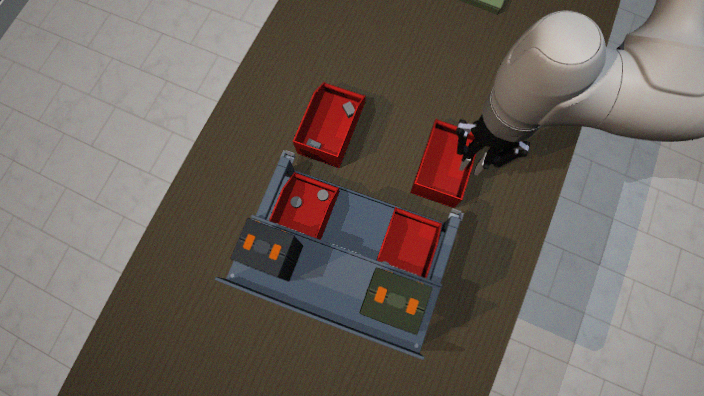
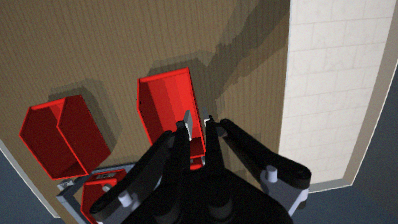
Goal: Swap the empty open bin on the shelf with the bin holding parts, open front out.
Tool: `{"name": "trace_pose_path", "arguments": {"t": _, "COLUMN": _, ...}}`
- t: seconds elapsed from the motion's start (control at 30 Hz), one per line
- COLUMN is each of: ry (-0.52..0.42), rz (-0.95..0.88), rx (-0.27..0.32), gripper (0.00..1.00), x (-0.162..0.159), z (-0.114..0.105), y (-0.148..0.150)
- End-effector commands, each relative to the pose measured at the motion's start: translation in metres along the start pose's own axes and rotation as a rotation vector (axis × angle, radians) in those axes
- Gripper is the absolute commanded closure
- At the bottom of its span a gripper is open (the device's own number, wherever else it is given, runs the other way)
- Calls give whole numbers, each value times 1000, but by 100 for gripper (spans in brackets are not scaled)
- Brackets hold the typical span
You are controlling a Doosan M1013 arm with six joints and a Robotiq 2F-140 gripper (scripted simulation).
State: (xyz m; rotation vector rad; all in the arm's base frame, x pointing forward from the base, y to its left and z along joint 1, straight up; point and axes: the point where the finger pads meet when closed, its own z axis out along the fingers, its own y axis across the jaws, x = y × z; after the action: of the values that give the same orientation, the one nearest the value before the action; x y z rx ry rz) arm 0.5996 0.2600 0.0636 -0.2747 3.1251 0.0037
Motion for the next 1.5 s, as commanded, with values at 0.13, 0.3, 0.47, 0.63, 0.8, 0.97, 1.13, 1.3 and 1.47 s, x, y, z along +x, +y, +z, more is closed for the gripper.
{"name": "trace_pose_path", "arguments": {"t": 0.13, "ry": 0, "rz": 0, "rx": 0, "gripper": 76, "x": 0, "z": -6, "y": 0}}
{"name": "trace_pose_path", "arguments": {"t": 0.3, "ry": 0, "rz": 0, "rx": 0, "gripper": 76, "x": 0, "z": -14, "y": 0}}
{"name": "trace_pose_path", "arguments": {"t": 0.47, "ry": 0, "rz": 0, "rx": 0, "gripper": 76, "x": 0, "z": -22, "y": 0}}
{"name": "trace_pose_path", "arguments": {"t": 0.63, "ry": 0, "rz": 0, "rx": 0, "gripper": 76, "x": 0, "z": -27, "y": 0}}
{"name": "trace_pose_path", "arguments": {"t": 0.8, "ry": 0, "rz": 0, "rx": 0, "gripper": 76, "x": 0, "z": -37, "y": 0}}
{"name": "trace_pose_path", "arguments": {"t": 0.97, "ry": 0, "rz": 0, "rx": 0, "gripper": 76, "x": 0, "z": -46, "y": 0}}
{"name": "trace_pose_path", "arguments": {"t": 1.13, "ry": 0, "rz": 0, "rx": 0, "gripper": 76, "x": 0, "z": -56, "y": 0}}
{"name": "trace_pose_path", "arguments": {"t": 1.3, "ry": 0, "rz": 0, "rx": 0, "gripper": 76, "x": 0, "z": -61, "y": 0}}
{"name": "trace_pose_path", "arguments": {"t": 1.47, "ry": 0, "rz": 0, "rx": 0, "gripper": 76, "x": 0, "z": -69, "y": 0}}
